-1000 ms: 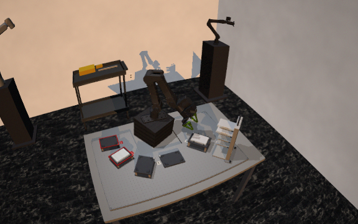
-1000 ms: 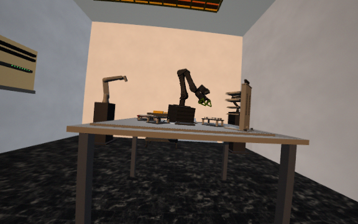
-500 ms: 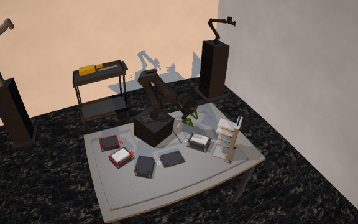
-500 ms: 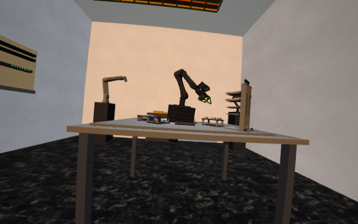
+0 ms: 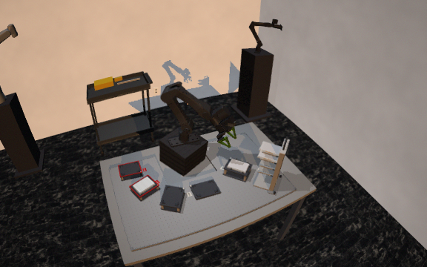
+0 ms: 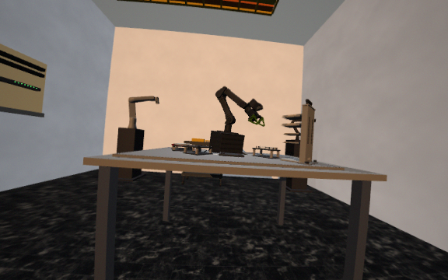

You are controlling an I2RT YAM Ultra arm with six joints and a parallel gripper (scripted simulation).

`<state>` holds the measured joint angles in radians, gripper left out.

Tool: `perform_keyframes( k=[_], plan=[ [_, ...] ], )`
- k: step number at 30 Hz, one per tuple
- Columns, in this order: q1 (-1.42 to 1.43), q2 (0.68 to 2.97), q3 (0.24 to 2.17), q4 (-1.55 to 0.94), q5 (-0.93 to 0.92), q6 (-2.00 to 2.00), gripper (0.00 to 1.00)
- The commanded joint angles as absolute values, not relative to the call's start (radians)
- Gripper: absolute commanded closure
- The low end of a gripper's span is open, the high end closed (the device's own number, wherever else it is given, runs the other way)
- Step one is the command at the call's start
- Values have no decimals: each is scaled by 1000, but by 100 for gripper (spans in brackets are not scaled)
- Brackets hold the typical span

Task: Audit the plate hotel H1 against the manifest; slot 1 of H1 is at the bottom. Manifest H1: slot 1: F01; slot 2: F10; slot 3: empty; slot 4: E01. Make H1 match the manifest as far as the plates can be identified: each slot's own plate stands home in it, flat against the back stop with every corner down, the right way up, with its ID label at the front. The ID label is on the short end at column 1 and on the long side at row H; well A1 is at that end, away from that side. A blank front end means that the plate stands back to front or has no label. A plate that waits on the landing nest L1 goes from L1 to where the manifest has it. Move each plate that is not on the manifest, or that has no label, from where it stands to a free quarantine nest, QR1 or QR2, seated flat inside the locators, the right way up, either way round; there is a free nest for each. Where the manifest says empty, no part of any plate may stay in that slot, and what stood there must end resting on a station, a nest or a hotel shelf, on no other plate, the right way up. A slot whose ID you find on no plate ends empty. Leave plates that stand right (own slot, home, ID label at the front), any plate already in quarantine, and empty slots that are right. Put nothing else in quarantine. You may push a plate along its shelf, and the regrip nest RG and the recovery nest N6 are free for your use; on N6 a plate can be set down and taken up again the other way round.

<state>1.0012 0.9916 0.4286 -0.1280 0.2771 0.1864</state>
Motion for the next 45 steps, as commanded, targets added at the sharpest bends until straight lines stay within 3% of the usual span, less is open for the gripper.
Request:
perform_keyframes(
  k=[1,26,45],
  plan=[
    [1008,996,462,-152,276,174,0],
    [1114,1292,779,-363,173,-133,0],
    [1193,1566,1125,-619,117,-385,0]
  ],
)
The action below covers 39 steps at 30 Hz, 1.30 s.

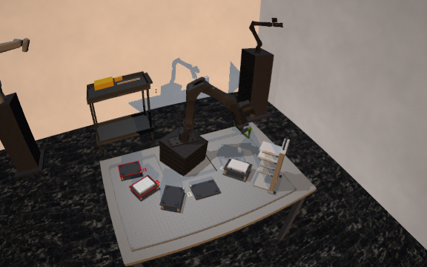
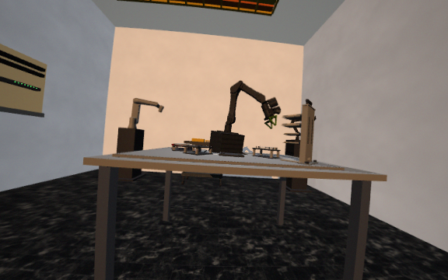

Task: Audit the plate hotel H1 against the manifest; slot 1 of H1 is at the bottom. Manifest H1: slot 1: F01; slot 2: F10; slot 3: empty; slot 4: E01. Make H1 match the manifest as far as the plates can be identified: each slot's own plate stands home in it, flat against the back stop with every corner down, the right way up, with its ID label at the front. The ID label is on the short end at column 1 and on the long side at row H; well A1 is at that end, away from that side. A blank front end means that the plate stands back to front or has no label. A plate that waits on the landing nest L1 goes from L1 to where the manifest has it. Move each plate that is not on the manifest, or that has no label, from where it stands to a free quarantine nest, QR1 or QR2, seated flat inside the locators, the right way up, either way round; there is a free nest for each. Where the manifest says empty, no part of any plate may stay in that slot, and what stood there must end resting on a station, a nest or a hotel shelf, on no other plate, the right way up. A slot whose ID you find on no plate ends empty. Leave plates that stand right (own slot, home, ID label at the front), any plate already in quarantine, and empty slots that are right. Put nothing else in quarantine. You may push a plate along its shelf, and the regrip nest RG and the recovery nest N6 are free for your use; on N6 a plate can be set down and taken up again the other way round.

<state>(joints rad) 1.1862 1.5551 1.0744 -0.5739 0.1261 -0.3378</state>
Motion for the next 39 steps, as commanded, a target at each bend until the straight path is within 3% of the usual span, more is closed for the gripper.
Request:
perform_keyframes(
  k=[1,13,39],
  plan=[
    [1198,1584,1149,-636,114,-400,0],
    [1252,1805,1462,-868,95,-577,0],
    [1264,2073,1889,-1282,95,-980,0]
  ],
)
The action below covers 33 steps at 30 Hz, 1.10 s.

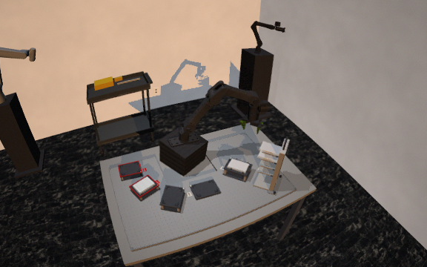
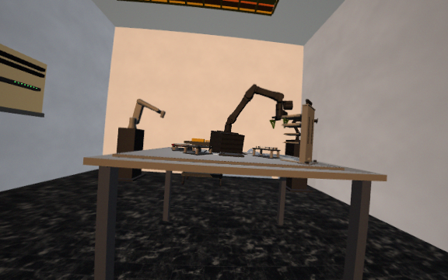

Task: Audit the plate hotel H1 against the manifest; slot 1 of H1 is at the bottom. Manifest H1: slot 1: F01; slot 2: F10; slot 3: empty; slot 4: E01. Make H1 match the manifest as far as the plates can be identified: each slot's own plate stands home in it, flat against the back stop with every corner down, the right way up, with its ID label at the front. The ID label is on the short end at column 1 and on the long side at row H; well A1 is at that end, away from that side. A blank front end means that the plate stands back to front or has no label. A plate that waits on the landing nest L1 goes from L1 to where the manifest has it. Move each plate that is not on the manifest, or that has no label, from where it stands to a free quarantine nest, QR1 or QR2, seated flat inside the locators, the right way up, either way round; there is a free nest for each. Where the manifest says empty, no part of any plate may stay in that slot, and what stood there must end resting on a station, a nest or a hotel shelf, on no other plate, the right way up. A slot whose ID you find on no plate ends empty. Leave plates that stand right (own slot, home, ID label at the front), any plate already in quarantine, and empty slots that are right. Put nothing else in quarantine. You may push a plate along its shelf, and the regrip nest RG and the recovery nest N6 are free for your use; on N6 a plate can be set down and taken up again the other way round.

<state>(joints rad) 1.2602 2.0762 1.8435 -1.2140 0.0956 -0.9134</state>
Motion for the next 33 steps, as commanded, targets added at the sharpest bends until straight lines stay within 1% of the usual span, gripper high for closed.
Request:
perform_keyframes(
  k=[1,10,24,33],
  plan=[
    [1264,2073,1889,-1282,95,-980,0],
    [1263,2074,1877,-1270,95,-981,0],
    [1252,2102,1737,-1100,94,-991,0],
    [1247,2127,1682,-1020,94,-997,0]
  ],
)
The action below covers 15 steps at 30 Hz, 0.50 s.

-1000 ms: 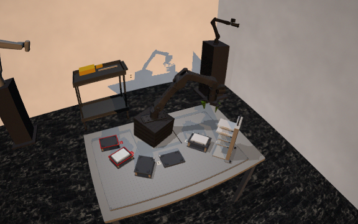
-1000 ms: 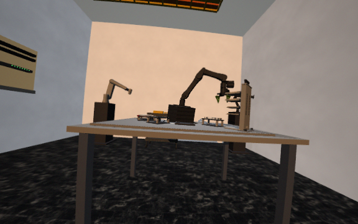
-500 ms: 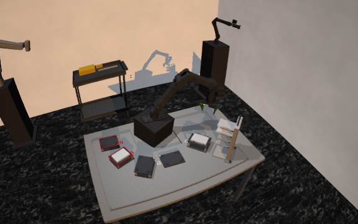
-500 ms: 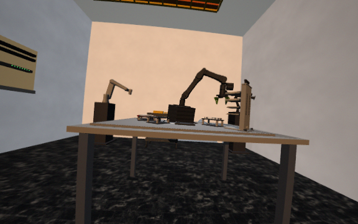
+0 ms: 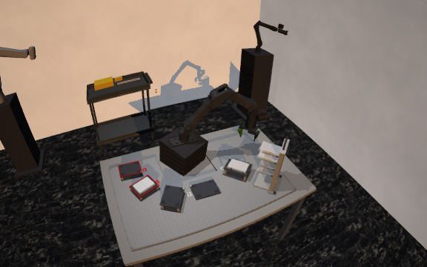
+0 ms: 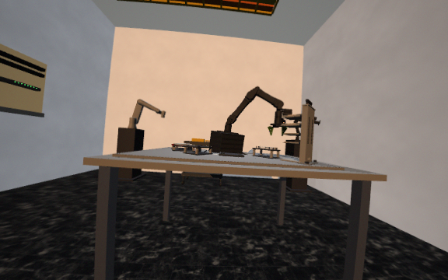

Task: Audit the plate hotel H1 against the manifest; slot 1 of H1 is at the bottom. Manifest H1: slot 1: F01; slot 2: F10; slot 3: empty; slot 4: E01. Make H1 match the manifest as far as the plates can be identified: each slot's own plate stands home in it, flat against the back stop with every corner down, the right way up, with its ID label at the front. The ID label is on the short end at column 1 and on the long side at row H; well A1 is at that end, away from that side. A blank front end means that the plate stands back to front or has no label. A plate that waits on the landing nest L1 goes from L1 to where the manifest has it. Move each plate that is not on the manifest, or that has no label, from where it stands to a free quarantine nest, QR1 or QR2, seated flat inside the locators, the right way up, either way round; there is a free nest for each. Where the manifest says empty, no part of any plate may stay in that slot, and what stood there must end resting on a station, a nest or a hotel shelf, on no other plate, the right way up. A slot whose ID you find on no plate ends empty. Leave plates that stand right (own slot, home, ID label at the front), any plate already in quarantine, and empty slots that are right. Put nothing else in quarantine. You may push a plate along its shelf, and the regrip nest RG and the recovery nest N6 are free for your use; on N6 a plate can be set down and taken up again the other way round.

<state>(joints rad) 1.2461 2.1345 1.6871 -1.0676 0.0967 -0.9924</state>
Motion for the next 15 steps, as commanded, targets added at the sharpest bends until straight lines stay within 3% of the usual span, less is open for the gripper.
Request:
perform_keyframes(
  k=[1,15],
  plan=[
    [1246,2131,1675,-1009,94,-997,0],
    [1244,2143,1658,-980,94,-1000,0]
  ],
)
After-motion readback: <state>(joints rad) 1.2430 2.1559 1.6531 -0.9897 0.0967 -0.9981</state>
